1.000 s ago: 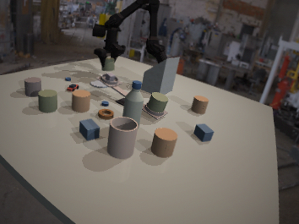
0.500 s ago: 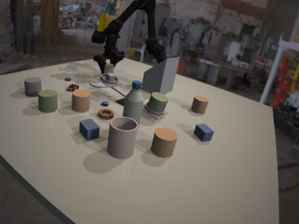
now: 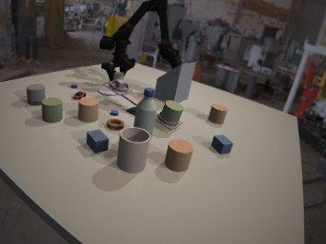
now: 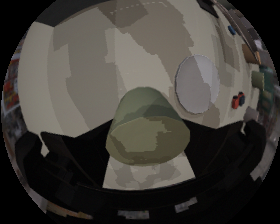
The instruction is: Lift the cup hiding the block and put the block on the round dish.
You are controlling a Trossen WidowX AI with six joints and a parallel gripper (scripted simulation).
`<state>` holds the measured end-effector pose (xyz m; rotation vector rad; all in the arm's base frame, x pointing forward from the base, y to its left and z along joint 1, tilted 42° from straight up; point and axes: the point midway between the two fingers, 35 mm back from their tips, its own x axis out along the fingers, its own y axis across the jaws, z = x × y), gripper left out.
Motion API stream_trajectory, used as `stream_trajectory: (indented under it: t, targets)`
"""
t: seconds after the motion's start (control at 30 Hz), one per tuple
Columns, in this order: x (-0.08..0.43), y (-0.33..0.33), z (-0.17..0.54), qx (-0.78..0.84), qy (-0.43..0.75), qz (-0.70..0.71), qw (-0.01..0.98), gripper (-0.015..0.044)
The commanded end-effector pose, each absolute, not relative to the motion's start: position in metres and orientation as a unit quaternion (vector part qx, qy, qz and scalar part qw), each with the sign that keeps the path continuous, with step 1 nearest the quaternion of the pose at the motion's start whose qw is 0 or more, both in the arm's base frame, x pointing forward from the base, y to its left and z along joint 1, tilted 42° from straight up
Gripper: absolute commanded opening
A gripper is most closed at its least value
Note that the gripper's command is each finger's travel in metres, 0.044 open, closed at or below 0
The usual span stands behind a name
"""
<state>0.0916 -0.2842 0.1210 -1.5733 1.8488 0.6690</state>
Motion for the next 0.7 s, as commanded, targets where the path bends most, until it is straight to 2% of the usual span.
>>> stream_trajectory:
  t: [0.0, 0.33, 0.5, 0.63, 0.67]
  targets:
    - [0.092, -0.284, 0.121, -0.594, 0.699, 0.253, 0.307, 0.0184]
    - [0.093, -0.280, 0.126, -0.594, 0.699, 0.253, 0.308, 0.0440]
    - [0.097, -0.248, 0.159, -0.595, 0.697, 0.254, 0.309, 0.0440]
    - [0.097, -0.247, 0.160, -0.595, 0.697, 0.254, 0.309, 0.0440]
    - [0.099, -0.247, 0.161, -0.596, 0.696, 0.252, 0.310, 0.0414]
